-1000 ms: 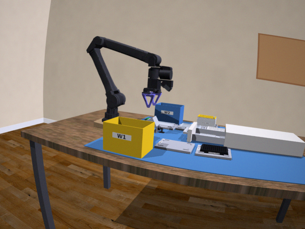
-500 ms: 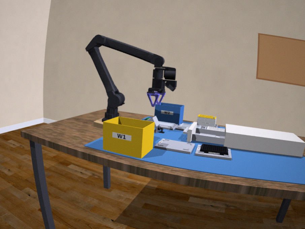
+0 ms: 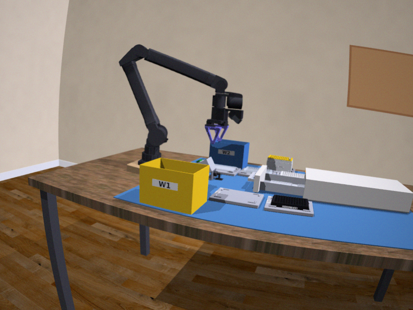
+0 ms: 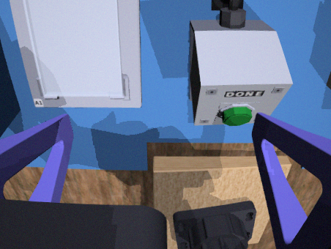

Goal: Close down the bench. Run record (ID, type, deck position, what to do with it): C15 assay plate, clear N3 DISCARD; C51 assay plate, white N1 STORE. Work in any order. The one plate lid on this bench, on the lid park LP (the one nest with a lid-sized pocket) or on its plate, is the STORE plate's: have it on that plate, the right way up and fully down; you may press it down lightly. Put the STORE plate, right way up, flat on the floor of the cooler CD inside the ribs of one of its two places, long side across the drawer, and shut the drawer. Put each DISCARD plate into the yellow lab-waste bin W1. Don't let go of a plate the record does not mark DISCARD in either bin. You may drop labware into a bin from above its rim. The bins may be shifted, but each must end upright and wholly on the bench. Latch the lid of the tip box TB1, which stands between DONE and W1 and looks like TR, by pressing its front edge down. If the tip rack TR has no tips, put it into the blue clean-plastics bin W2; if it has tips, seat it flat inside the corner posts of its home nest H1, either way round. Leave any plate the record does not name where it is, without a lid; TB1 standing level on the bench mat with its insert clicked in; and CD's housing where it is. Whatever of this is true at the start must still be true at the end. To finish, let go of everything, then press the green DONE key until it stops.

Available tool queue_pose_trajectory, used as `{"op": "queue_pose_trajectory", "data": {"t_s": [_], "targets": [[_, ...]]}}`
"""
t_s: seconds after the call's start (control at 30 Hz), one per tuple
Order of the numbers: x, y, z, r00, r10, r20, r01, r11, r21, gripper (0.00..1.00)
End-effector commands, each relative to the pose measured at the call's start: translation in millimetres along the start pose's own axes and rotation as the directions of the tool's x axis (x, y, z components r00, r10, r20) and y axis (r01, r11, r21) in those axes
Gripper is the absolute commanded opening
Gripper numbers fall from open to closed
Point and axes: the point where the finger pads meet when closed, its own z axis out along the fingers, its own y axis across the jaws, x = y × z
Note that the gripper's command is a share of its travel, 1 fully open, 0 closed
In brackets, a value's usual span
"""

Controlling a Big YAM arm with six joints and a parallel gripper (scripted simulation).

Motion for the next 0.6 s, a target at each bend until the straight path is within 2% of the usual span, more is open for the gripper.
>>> {"op": "queue_pose_trajectory", "data": {"t_s": [0.0,0.1,0.17,0.23,0.37,0.43,0.47,0.5,0.53,0.57], "targets": [[-25,22,-21.5,0.997,0.026,0.066,-0.025,0.999,-0.028,1.00],[-26,35,-21.1,0.998,0.027,0.065,-0.025,0.999,-0.030,1.00],[-20,40,-12.6,0.999,0.024,0.045,-0.024,1.000,-0.021,1.00],[-28,52,-20.4,0.998,0.026,0.061,-0.025,0.999,-0.031,1.00],[-30,69,-19.8,0.998,0.027,0.061,-0.025,0.999,-0.035,1.00],[-30,69,-19.8,0.998,0.027,0.061,-0.025,0.999,-0.035,1.00],[-9,62,1.6,1.000,0.021,0.005,-0.021,1.000,-0.001,1.00],[-16,70,-5.0,1.000,0.022,0.022,-0.022,1.000,-0.012,1.00],[-30,81,-19.3,0.998,0.027,0.059,-0.025,0.999,-0.036,1.00],[-31,86,-19.2,0.998,0.027,0.060,-0.025,0.999,-0.038,1.00]]}}
